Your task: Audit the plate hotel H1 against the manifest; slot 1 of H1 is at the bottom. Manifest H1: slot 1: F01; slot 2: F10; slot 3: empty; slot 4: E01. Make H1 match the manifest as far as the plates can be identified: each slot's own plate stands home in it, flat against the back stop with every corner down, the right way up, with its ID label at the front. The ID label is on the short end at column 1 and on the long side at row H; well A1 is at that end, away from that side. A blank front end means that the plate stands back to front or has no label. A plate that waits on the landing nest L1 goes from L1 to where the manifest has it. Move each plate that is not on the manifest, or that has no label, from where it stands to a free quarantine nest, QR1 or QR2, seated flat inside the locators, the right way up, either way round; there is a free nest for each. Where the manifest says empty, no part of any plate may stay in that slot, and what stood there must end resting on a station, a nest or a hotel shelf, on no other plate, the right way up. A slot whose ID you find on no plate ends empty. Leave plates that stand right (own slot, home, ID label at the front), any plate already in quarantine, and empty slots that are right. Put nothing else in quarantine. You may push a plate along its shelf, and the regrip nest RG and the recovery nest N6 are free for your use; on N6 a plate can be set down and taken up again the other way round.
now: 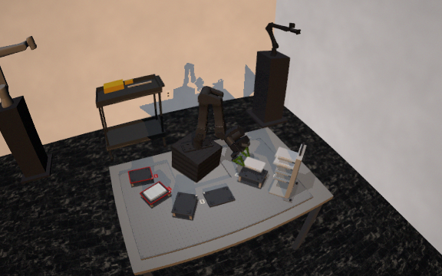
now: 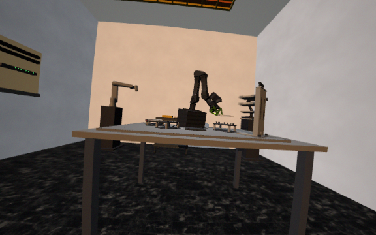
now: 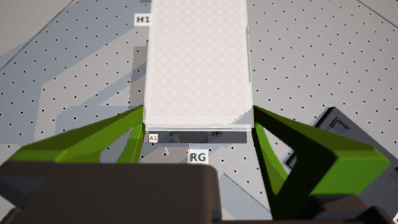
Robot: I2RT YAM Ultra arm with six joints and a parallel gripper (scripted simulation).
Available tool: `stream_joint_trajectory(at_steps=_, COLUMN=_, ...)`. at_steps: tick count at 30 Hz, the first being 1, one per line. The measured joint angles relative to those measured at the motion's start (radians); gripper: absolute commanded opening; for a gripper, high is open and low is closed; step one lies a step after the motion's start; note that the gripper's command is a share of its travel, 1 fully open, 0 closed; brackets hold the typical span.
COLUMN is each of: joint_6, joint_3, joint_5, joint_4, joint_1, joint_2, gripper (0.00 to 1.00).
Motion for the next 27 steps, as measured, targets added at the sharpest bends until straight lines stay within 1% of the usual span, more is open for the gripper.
stream_joint_trajectory(at_steps=10, joint_6=0.0, joint_3=0.0, joint_5=0.0, joint_4=0.0, joint_1=0.0, joint_2=0.0, gripper=0.86)
stream_joint_trajectory(at_steps=14, joint_6=0.0, joint_3=0.003, joint_5=-0.001, joint_4=0.0, joint_1=-0.005, joint_2=0.01, gripper=0.86)
stream_joint_trajectory(at_steps=27, joint_6=-0.009, joint_3=0.042, joint_5=-0.013, joint_4=-0.003, joint_1=-0.019, joint_2=0.035, gripper=0.86)
